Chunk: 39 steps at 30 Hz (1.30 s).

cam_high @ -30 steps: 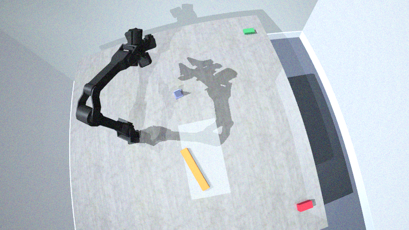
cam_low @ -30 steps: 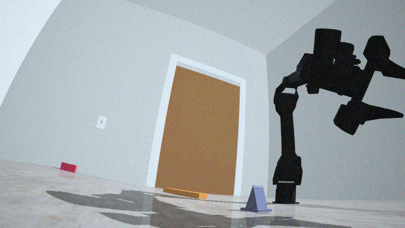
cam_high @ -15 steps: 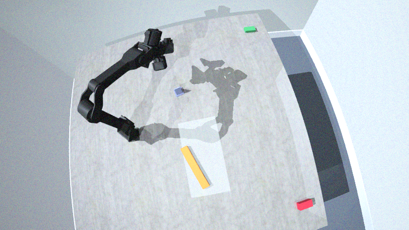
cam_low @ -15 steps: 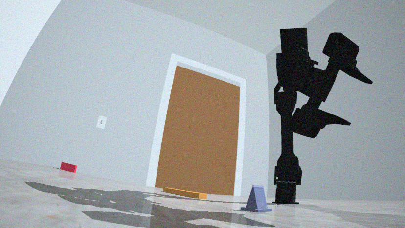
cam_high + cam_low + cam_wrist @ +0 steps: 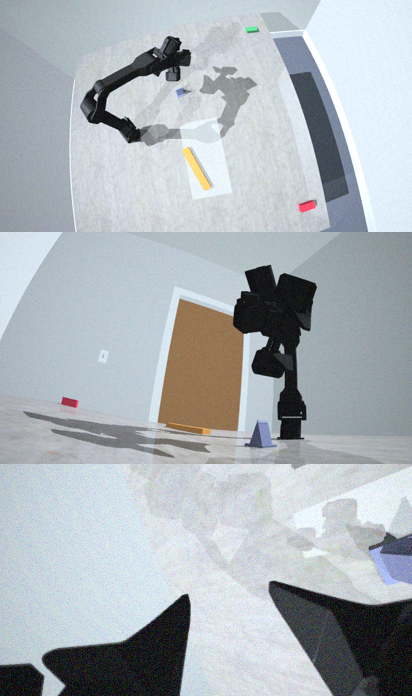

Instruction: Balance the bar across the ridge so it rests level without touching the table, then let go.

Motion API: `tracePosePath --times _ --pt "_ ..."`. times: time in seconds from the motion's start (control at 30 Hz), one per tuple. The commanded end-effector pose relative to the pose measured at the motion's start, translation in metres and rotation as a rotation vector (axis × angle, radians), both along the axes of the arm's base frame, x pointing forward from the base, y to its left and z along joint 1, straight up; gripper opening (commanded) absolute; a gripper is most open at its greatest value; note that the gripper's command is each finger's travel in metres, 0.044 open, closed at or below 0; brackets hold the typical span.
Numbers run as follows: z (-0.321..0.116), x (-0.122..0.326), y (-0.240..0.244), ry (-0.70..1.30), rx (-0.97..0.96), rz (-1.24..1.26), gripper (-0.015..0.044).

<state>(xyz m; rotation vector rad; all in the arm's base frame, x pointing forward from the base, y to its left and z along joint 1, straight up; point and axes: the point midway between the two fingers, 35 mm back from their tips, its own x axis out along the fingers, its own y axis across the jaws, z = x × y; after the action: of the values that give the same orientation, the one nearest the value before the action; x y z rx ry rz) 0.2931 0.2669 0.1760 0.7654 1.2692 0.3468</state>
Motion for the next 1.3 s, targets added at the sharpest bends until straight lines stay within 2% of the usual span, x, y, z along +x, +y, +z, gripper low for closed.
tracePosePath --times 0.0,0.63,1.27 --pt "-0.006 0.014 -0.020 0.015 -0.021 -0.064 0.0315" --pt "-0.023 0.064 -0.129 0.063 -0.170 -0.318 0.0315" --pt "-0.039 0.075 -0.244 0.174 -0.282 -0.562 0.0315"
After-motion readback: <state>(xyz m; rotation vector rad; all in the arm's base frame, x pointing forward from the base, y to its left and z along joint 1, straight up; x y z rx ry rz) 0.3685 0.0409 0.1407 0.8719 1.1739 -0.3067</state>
